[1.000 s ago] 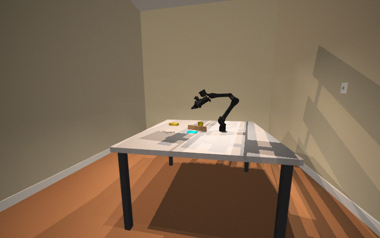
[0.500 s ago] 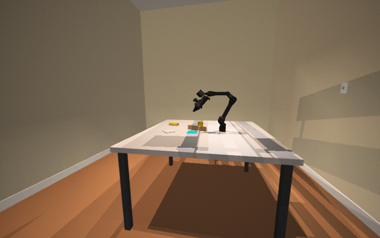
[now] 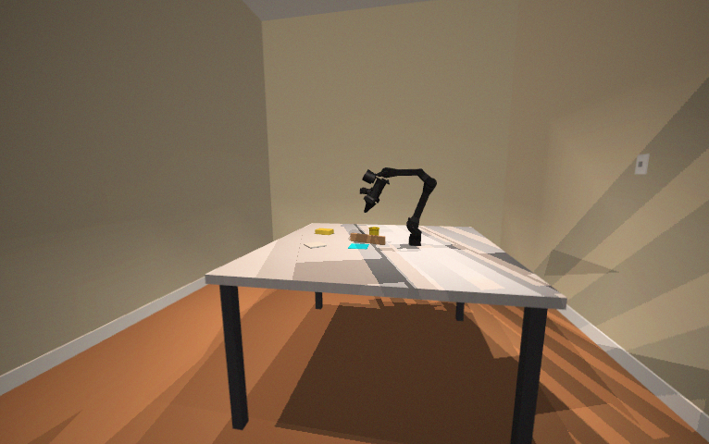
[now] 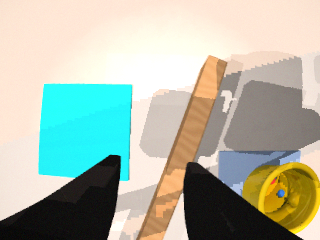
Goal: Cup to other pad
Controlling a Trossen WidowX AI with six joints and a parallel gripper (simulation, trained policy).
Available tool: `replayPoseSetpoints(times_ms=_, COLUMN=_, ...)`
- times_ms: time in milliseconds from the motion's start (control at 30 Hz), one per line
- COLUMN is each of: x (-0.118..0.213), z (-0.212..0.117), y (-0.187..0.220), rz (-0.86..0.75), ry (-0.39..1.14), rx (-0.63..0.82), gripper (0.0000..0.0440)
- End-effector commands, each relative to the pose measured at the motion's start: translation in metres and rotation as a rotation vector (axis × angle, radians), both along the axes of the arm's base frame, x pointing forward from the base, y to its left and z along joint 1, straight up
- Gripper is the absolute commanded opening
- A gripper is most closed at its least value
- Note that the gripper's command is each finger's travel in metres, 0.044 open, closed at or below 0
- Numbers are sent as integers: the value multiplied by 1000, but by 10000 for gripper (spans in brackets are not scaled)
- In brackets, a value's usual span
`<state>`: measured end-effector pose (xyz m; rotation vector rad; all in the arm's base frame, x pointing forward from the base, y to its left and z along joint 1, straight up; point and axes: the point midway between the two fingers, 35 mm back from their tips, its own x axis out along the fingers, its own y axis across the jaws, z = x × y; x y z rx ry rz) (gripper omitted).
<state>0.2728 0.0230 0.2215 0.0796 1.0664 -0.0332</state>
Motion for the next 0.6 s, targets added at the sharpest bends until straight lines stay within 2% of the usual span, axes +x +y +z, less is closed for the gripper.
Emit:
replayPoseSetpoints(times_ms=0, x=-3, z=-4, y=-4, rz=7, ry=48, rx=-20, gripper=121)
replayPoseSetpoints(times_ms=567, x=-15, z=-29, y=-30, rz=54, ry=294, rx=-93, gripper=141)
